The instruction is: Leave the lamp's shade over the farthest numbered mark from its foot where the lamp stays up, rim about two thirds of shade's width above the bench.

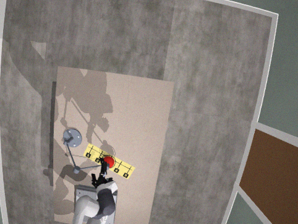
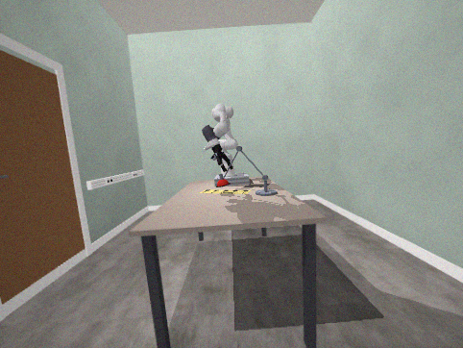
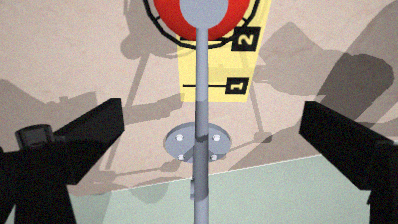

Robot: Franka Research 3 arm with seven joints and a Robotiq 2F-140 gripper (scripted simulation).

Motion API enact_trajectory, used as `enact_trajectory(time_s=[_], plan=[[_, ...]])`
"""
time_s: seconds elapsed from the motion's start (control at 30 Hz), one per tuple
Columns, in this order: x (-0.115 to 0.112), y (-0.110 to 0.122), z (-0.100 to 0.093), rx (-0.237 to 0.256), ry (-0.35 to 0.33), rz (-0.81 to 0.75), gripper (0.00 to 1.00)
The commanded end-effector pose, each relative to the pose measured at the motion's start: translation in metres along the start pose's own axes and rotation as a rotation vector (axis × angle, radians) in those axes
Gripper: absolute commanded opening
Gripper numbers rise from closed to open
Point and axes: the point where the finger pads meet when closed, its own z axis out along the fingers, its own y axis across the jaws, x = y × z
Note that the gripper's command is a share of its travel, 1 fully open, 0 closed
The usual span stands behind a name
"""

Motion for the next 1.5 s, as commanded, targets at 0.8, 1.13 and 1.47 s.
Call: enact_trajectory(time_s=[0.8, 1.13, 1.47], plan=[[0.0, -0.004, 0.001, 0.01, 0.0, 0.002, 0.1], [0.0, -0.005, 0.0, 0.012, 0.001, 0.003, 0.1], [0.017, -0.005, -0.004, 0.018, 0.0, 0.004, 0.1]])
